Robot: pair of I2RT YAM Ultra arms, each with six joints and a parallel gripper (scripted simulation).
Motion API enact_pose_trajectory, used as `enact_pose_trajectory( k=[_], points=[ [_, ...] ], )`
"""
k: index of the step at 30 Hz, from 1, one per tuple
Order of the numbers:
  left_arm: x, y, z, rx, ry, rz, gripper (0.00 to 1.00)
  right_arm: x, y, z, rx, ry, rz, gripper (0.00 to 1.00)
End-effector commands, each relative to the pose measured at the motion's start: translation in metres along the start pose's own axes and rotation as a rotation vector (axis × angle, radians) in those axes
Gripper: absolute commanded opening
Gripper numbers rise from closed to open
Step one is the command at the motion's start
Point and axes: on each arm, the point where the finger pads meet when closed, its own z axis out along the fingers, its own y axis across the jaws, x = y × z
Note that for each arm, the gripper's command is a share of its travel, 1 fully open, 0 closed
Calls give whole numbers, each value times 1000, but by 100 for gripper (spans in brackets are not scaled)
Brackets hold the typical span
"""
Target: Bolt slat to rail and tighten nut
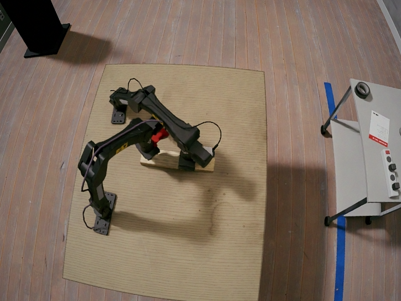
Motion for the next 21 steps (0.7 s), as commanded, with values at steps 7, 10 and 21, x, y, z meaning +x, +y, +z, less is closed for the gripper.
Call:
enact_pose_trajectory(
  k=[7,10,21],
  points=[
    [-2,-1,-6,8,-13,0,72,-5,-3,-1,-3,-25,464,11],
    [-2,-1,-6,8,-13,0,72,-5,-3,-1,-5,-24,583,11],
    [-2,-1,-6,8,-13,0,72,-4,-3,0,-9,-21,942,11]
  ],
)
